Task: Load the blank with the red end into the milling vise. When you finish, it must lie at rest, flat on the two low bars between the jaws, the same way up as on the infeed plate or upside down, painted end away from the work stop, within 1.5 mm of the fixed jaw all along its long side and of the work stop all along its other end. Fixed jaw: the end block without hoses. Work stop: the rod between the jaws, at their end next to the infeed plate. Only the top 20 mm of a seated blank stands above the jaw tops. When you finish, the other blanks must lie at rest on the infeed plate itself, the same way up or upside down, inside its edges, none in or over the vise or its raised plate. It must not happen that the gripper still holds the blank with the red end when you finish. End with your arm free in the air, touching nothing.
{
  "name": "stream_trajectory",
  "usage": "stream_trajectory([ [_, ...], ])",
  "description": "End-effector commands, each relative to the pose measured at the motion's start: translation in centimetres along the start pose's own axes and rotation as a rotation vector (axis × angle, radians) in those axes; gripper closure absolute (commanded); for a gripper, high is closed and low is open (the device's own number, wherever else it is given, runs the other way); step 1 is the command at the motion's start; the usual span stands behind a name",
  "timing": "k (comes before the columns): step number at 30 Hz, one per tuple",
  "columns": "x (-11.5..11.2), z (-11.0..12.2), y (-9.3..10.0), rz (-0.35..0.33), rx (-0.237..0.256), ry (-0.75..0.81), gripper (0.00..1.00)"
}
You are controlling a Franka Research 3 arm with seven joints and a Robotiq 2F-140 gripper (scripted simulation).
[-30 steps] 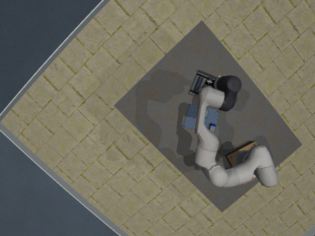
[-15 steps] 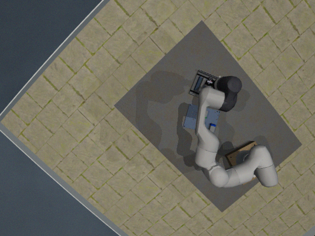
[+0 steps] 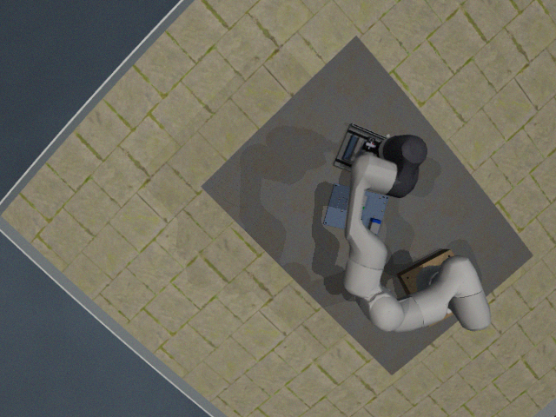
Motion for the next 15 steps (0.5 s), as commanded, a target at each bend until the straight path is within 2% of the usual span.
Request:
stream_trajectory([
  [1, 0.0, -0.1, 0.3, -0.004, 0.001, 0.004, 1.00],
  [6, 0.2, -0.1, -3.0, -0.004, 0.001, 0.004, 1.00],
  [15, 0.2, -0.1, -3.0, -0.004, 0.001, 0.004, 1.00],
])
Point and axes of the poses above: the point where the finger pads meet when closed, its own y axis back along the fingers, its own z axis across the jaws, x = y × z, the point moved 10 cm from there along y, back along the fingers, and after that the axes turned 12 degrees about y, right-handed, at the moved point
